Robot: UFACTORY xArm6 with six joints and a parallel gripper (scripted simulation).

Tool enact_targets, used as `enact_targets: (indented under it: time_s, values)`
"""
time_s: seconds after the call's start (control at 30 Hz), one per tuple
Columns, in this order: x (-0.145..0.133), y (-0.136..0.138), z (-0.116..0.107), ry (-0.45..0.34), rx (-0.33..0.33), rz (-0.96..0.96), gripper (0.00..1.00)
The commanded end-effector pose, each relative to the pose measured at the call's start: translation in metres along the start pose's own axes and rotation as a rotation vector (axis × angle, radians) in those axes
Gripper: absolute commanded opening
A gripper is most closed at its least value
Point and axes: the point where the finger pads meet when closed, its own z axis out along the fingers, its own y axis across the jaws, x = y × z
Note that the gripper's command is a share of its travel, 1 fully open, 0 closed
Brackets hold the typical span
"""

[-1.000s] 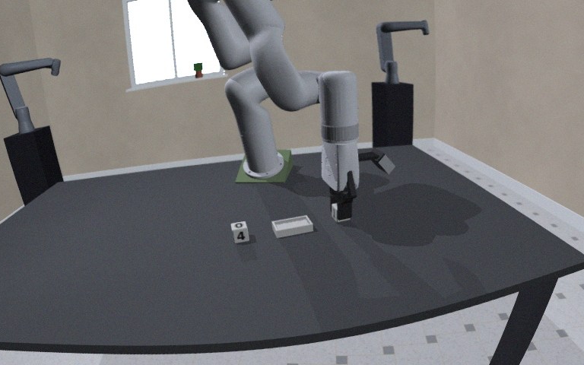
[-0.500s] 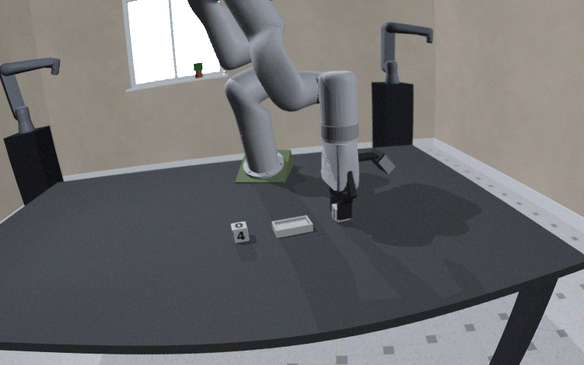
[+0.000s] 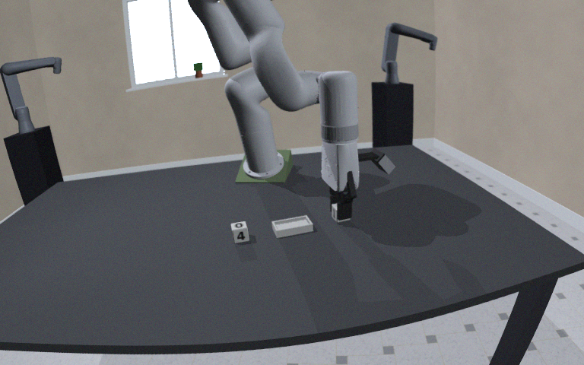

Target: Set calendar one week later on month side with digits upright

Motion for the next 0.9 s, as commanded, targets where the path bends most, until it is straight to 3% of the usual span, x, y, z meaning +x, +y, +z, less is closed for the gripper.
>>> enact_targets:
  time_s: [0.0,0.87]
  values:
    - [0.0004,0.0012,-0.0001,0.001,-0.003,0.000,0.29]
    - [0.0004,0.0012,0.0030,0.001,-0.003,0.000,0.29]
